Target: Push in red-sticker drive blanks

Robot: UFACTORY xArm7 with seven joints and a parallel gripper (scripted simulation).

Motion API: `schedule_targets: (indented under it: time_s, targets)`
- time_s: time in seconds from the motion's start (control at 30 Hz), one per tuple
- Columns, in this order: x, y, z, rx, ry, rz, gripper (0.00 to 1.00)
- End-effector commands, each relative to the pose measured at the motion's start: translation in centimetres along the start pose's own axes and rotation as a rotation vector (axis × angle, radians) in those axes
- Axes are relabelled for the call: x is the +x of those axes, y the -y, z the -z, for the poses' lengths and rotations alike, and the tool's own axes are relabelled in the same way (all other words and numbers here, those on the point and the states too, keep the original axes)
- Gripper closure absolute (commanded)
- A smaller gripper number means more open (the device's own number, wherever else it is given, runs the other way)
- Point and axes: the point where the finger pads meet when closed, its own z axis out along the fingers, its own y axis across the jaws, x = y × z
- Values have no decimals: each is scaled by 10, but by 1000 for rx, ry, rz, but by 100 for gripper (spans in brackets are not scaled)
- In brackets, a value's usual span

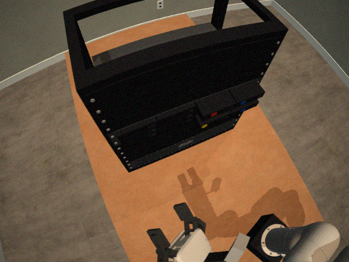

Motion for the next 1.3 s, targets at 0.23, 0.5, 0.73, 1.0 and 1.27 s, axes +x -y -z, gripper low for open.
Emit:
schedule_targets:
  time_s: [0.23, 0.5, 0.73, 1.0, 1.27]
  targets:
    - [29, -79, -63, -44, 0, -236, 0]
    - [43, -156, -79, -126, 14, -413, 0]
    - [46, -199, -78, -183, 26, -514, 0]
    - [47, -252, -65, -269, 40, -651, 0]
    - [45, -278, -54, -318, 46, -725, 0]
